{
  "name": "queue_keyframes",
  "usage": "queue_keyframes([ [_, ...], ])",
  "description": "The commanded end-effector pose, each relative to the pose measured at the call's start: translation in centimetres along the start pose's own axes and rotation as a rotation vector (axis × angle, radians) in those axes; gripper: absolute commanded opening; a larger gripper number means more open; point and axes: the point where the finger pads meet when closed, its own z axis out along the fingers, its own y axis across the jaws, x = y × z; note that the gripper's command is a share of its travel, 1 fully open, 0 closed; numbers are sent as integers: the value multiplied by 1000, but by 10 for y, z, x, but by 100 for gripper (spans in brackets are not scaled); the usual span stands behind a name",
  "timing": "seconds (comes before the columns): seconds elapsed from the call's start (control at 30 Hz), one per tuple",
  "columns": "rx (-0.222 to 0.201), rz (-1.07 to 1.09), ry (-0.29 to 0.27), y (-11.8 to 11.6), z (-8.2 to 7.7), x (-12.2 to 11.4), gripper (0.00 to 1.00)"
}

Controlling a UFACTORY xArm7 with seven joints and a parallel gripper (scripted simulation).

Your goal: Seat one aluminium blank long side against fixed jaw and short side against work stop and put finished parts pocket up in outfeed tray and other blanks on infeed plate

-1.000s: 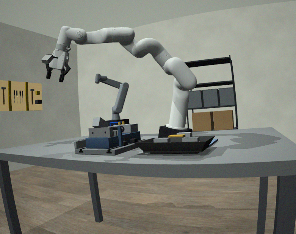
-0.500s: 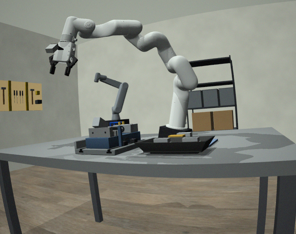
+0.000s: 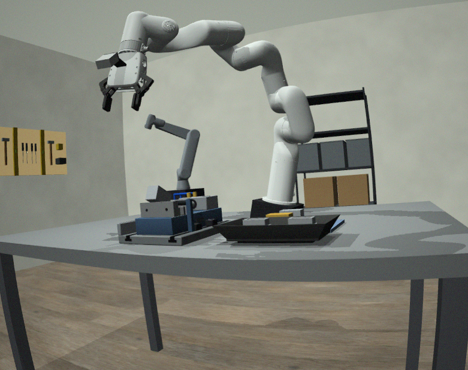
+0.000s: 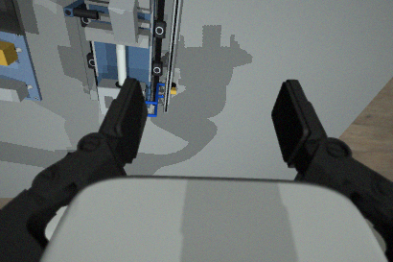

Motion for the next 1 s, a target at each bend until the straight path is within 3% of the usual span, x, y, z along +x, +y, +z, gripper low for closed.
queue_keyframes([
  [0.0, 21, 8, 20, -40, -2, 14, 100],
  [0.13, 42, 13, 23, -71, -1, 21, 100],
  [0.47, 109, 34, 14, -179, 6, 31, 100],
  [0.53, 109, 34, 14, -179, 6, 31, 100],
  [0.57, 125, 41, 5, -210, 9, 29, 100],
  [0.67, 135, 47, -1, -230, 12, 27, 100],
  [0.97, 165, 82, -45, -321, 26, 2, 100],
])
